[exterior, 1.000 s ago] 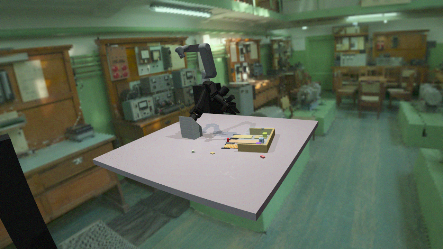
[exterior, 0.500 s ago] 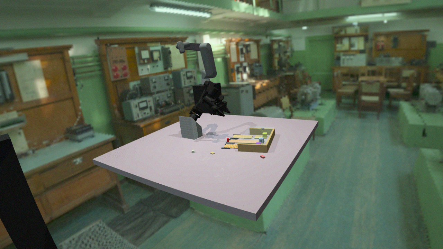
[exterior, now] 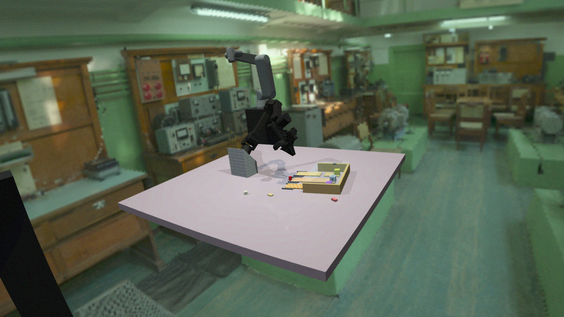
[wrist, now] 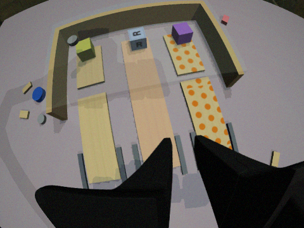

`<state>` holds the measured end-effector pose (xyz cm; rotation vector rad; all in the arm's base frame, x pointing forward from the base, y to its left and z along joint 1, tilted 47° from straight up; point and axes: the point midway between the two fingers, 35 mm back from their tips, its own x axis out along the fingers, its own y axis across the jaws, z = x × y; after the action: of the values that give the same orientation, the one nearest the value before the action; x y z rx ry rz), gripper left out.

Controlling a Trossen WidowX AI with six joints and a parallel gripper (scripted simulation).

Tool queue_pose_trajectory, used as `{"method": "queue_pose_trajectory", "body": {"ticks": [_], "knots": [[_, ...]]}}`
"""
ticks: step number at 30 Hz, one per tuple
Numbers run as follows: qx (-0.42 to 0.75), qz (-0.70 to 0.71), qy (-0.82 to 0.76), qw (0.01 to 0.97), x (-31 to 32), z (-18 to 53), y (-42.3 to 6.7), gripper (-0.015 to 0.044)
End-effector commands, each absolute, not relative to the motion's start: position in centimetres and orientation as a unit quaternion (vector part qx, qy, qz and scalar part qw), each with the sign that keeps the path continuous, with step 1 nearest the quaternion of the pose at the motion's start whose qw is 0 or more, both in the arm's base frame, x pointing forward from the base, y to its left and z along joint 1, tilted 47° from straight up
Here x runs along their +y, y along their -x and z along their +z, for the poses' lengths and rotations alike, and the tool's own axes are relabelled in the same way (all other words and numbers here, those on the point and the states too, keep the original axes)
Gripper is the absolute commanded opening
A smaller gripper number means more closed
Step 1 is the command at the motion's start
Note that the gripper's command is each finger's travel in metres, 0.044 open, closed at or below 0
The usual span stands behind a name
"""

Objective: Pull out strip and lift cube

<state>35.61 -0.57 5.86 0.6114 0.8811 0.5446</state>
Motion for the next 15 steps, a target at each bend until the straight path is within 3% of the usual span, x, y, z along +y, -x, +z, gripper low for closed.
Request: {"method": "queue_pose_trajectory", "body": {"ticks": [1, 7, 15], "knots": [[0.521, 0.322, -0.219, 0.760, 2.4, 3.3, -37.0, 0.0000], [0.597, 0.393, -0.162, 0.680, 5.2, 1.8, -36.8, 0.0000], [0.599, 0.396, -0.160, 0.677, 5.3, 1.8, -36.7, 0.0000]]}}
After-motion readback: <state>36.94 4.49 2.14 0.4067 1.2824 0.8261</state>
